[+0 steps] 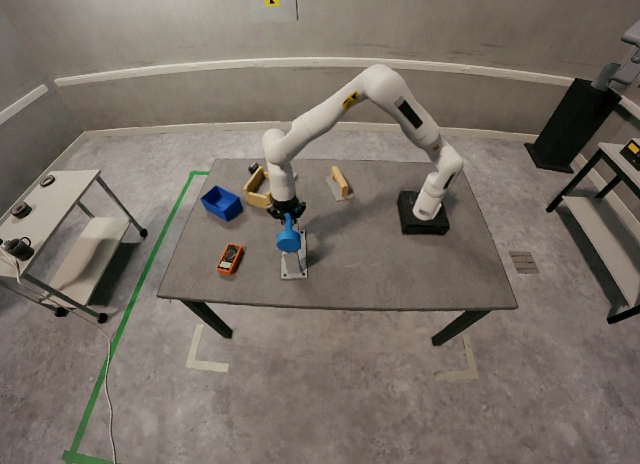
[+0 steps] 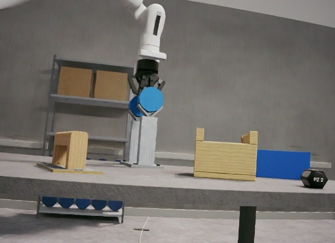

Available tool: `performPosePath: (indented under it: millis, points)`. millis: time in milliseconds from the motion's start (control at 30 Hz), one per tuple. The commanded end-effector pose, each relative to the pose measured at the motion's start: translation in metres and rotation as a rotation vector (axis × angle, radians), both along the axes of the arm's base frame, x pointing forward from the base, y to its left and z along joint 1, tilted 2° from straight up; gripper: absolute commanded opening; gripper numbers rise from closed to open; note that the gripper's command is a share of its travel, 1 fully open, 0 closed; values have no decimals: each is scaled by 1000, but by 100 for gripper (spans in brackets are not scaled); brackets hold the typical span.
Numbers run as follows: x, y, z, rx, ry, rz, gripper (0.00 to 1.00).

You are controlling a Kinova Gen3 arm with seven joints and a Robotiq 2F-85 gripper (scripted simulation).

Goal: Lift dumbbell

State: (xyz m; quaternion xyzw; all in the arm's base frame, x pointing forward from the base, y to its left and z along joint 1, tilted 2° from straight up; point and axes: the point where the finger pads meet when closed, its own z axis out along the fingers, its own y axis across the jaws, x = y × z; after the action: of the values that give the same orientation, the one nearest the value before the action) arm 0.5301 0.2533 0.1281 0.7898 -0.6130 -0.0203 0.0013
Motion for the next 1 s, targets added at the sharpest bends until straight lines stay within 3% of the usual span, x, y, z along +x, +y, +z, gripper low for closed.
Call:
performPosePath:
  millis: [0,400,967]
  points:
    - [-1,0,-3,-5,3,-7,10]
    - [-2,0,1,-6,4,-7,10]
    - [0,-1,25,-4,-2,-8,10]
